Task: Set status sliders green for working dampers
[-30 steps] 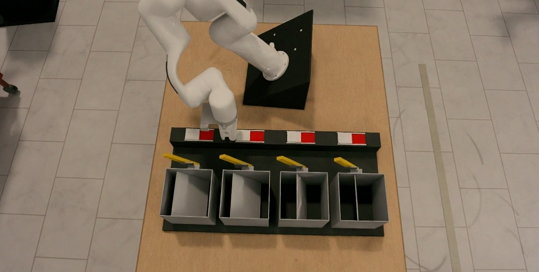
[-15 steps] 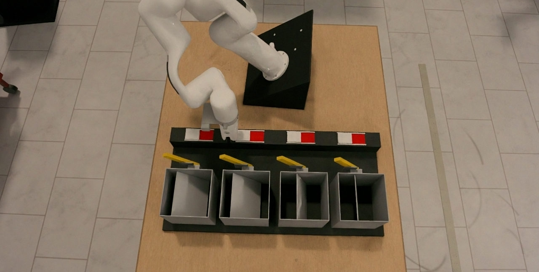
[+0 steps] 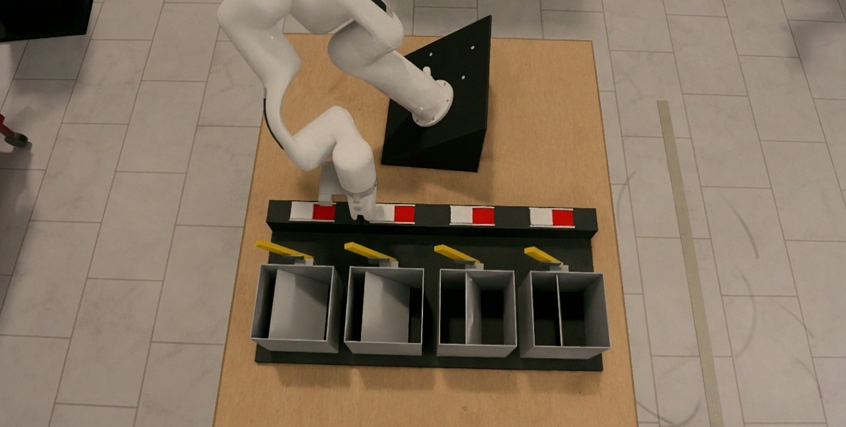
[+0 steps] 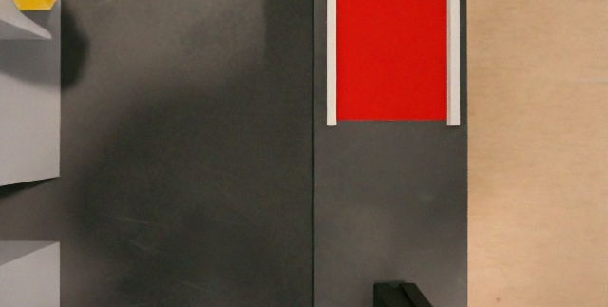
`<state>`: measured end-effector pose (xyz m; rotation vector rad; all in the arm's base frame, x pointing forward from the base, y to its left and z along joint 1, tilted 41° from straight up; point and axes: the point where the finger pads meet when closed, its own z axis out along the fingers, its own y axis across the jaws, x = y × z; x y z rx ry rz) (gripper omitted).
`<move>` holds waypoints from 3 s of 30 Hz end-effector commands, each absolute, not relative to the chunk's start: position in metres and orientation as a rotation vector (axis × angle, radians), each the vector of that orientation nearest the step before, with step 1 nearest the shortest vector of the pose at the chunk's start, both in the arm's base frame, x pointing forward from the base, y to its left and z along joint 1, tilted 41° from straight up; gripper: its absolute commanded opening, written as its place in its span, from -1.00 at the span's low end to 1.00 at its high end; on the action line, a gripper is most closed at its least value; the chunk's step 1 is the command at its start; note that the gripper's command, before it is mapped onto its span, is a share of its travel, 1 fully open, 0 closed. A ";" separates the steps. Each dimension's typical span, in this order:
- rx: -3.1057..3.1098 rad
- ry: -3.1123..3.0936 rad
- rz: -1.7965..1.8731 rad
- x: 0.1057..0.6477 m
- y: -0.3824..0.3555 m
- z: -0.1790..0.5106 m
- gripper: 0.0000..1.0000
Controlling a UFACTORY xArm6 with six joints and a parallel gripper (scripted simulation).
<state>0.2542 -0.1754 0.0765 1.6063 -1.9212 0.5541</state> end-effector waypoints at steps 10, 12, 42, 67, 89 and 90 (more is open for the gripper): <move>1.607 -1.922 0.557 0.256 -0.170 0.072 -1.00; 1.607 -1.922 0.557 0.256 -0.170 0.072 -1.00; 1.607 -1.922 0.557 0.258 -0.157 0.061 -1.00; 1.607 -1.922 0.557 0.259 -0.149 0.054 -1.00; 1.607 -1.922 0.557 0.260 -0.144 0.049 -1.00; 1.607 -1.922 0.557 0.260 -0.144 0.049 -1.00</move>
